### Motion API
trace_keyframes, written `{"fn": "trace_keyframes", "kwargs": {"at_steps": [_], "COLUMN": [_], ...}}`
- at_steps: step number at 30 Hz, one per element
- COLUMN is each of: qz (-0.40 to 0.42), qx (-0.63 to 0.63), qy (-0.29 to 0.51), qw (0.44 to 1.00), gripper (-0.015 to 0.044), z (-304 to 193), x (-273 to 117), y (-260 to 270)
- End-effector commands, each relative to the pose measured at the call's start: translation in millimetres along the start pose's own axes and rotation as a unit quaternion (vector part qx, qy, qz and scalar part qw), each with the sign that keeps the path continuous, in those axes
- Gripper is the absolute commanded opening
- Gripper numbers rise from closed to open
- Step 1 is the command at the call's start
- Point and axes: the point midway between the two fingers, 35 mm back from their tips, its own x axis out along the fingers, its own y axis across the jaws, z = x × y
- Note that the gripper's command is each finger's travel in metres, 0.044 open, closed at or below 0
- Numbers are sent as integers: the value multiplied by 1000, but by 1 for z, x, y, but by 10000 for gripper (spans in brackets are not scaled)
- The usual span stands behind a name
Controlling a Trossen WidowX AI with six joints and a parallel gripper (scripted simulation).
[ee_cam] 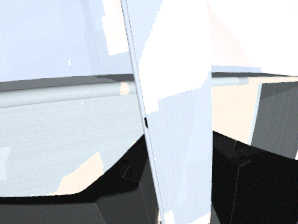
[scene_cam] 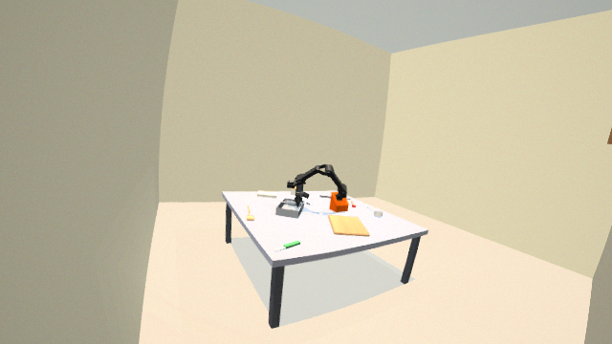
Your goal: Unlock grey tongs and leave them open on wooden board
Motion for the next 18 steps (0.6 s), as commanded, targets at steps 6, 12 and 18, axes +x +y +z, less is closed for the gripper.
{"fn": "trace_keyframes", "kwargs": {"at_steps": [6,12,18], "qz": [0,1,-2], "qx": [0,0,-1], "qy": [0,2,1], "qw": [1000,1000,1000], "gripper": [-89,-150,-150], "z": [0,-3,0], "x": [0,-38,-68], "y": [0,-20,-38]}}
